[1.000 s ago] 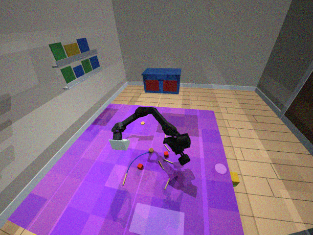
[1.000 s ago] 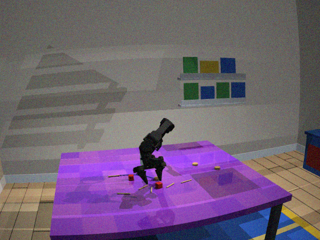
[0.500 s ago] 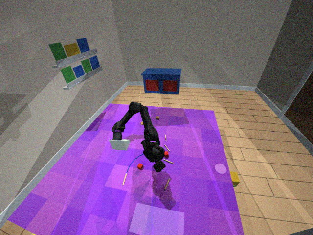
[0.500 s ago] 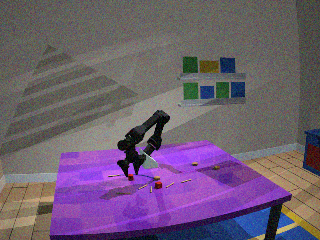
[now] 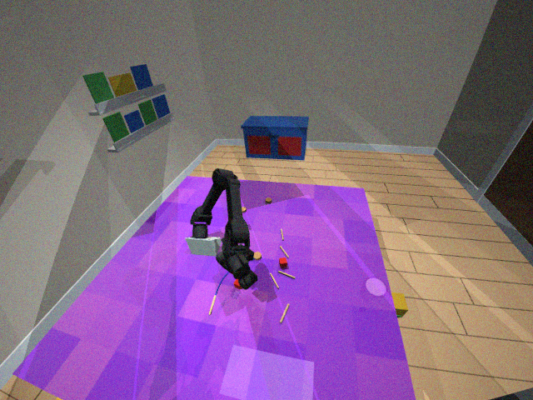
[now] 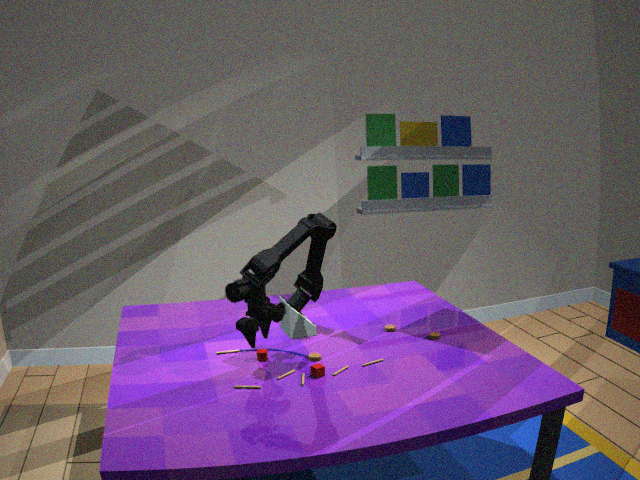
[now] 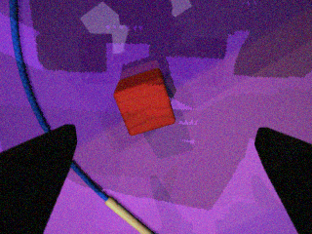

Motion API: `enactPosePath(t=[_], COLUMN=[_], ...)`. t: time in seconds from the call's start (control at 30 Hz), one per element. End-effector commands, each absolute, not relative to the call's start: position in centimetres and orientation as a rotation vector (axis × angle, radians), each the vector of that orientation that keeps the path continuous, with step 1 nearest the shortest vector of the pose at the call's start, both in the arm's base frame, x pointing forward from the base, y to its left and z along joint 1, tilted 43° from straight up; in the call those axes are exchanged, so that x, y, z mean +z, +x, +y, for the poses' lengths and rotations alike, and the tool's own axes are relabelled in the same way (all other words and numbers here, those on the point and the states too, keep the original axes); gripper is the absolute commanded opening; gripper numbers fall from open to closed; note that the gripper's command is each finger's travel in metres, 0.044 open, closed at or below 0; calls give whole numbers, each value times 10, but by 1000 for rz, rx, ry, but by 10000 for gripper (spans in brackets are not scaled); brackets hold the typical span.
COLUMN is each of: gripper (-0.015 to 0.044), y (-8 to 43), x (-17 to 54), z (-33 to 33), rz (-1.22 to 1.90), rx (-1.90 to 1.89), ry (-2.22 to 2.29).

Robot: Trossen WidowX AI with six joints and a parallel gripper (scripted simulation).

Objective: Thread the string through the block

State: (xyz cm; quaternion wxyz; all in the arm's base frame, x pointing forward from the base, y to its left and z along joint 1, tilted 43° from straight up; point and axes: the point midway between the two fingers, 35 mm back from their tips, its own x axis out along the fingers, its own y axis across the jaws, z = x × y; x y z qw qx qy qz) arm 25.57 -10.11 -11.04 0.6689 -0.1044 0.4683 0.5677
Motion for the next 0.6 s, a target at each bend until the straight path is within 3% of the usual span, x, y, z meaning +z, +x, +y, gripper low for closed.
enactPosePath(t=[0.0, 0.23, 0.47, 0.57], gripper=[440, 440, 256, 239], y=[252, 253, 253, 253], x=[-109, -110, -110, -110], z=[-101, -101, -101, -101], rz=[1056, 1054, 1054, 1054], rx=[1291, 1287, 1287, 1287], ry=[-240, -238, -238, -238])
